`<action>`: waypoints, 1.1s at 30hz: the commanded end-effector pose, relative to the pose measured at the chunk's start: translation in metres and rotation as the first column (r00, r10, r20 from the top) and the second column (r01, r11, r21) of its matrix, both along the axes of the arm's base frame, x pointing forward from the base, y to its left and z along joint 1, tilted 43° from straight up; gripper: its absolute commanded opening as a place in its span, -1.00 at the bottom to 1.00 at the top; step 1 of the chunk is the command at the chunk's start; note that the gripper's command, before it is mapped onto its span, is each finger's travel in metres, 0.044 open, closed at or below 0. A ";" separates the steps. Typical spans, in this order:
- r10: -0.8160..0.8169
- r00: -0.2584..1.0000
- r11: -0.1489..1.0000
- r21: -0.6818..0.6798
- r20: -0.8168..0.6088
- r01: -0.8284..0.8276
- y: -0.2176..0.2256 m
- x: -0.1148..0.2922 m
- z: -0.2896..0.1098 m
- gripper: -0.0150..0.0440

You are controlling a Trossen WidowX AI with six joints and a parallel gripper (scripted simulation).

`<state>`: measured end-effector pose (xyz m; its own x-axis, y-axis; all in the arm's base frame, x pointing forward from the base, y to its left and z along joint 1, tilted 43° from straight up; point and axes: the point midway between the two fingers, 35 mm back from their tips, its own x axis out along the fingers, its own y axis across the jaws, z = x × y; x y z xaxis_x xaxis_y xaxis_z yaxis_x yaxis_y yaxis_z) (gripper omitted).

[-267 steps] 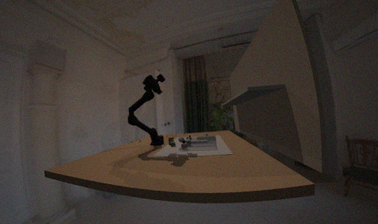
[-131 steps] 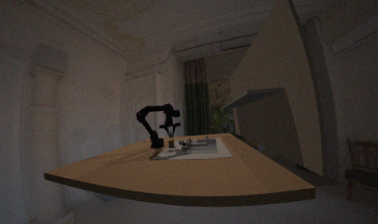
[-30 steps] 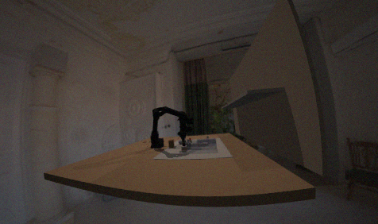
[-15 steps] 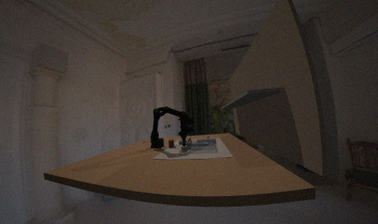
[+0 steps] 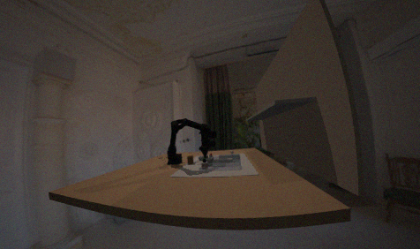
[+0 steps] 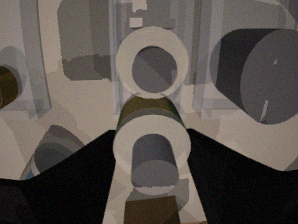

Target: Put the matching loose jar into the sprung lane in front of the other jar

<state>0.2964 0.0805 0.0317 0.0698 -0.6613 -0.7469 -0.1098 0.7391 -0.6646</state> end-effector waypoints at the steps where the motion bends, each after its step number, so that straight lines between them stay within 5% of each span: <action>1: 0.009 1.000 1.000 -0.003 0.020 -0.009 0.002 0.008 0.001 -0.49; 33: 0.009 1.000 1.000 -0.003 0.021 -0.008 0.004 0.023 0.003 -0.49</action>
<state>0.3115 0.0828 0.0323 0.0669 -0.6611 -0.7473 -0.1105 0.7394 -0.6641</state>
